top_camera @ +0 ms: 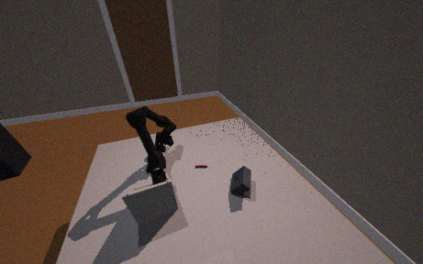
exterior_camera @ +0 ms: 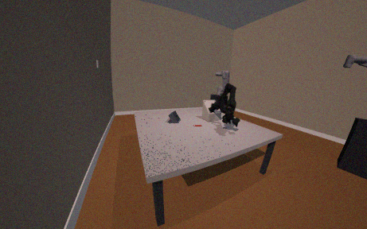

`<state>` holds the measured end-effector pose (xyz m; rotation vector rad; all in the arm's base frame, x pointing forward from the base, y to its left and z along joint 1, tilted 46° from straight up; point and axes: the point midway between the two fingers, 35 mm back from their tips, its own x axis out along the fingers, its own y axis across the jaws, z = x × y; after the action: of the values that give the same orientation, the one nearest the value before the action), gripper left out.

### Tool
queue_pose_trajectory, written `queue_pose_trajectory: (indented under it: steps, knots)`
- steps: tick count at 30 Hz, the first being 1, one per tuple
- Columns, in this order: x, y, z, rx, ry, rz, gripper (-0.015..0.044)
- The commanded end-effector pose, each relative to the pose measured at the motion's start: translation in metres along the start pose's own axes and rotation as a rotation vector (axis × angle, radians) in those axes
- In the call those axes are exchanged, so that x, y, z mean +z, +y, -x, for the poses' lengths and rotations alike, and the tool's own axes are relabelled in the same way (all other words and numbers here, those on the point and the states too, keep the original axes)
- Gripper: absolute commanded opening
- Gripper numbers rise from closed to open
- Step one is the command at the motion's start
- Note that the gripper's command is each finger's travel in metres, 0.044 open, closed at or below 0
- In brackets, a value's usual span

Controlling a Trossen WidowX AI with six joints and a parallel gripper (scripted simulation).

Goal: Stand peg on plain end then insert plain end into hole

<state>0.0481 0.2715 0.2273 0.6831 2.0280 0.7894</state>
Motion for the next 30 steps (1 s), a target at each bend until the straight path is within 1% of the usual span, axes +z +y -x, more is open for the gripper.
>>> queue_pose_trajectory:
  steps: [1, 7, 11, 16, 21, 23, 30]
  knots:
    - [0.066, -0.011, 0.027, 0.026, -0.156, -0.029, 0.0440]
    - [0.138, -0.042, 0.075, 0.051, -0.334, -0.071, 0.0440]
    - [0.174, -0.079, 0.108, 0.040, -0.426, -0.124, 0.0440]
    - [0.207, -0.131, 0.152, 0.037, -0.525, -0.177, 0.0440]
    - [0.224, -0.188, 0.195, 0.043, -0.613, -0.217, 0.0440]
    - [0.226, -0.201, 0.203, 0.045, -0.631, -0.226, 0.0440]
    - [0.226, -0.202, 0.203, 0.045, -0.632, -0.227, 0.0440]
